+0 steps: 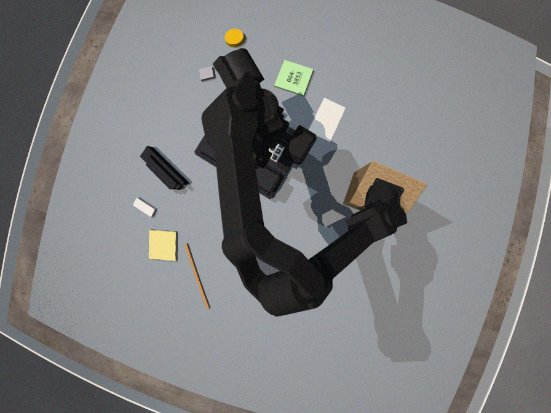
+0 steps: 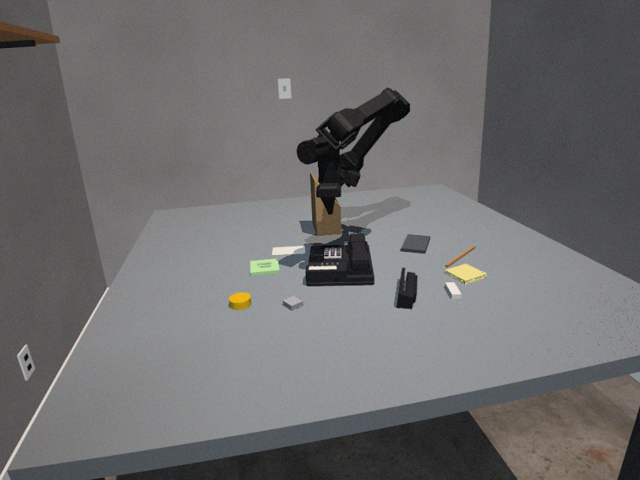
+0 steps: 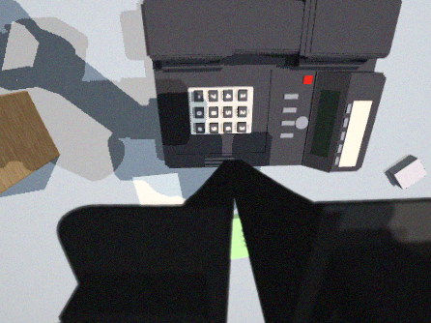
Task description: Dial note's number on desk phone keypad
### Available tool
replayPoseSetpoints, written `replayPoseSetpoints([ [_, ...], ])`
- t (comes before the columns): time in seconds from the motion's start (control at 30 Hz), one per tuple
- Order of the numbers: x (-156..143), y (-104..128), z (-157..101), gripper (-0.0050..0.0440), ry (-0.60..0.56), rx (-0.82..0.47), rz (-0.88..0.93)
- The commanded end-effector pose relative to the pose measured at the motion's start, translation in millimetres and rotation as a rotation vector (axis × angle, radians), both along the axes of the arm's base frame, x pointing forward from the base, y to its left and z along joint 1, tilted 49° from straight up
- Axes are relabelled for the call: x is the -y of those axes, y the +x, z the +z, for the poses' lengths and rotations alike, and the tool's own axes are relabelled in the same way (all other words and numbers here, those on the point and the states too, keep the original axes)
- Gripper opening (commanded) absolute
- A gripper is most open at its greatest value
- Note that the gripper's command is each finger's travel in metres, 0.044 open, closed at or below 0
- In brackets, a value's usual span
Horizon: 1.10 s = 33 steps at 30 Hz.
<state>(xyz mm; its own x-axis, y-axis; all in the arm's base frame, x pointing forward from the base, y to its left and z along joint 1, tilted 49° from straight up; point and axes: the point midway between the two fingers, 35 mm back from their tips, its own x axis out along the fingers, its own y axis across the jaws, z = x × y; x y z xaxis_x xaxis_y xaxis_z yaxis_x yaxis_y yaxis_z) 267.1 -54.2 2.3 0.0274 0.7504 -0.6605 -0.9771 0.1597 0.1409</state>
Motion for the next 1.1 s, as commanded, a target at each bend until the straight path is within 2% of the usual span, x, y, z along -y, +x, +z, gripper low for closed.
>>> replayPoseSetpoints([
  [0.0,-2.8,-1.4,1.2,0.0,0.007,0.011,0.005],
  [0.3,-4.6,-1.6,-0.5,-0.0003,0.006,0.009,0.004],
  [0.5,-57.5,-20.1,-38.2,-0.0013,0.022,-0.037,-0.002],
  [0.57,-57.5,-20.1,-38.2,-0.0013,0.022,-0.037,-0.002],
  [0.6,-58.6,-15.3,-44.1,-0.002,0.005,0.004,0.0],
  [0.73,-70.4,-20.2,-51.6,-0.005,0.007,0.011,0.005],
  [1.07,-79.8,-19.8,-59.9,-0.005,0.007,0.011,0.005],
])
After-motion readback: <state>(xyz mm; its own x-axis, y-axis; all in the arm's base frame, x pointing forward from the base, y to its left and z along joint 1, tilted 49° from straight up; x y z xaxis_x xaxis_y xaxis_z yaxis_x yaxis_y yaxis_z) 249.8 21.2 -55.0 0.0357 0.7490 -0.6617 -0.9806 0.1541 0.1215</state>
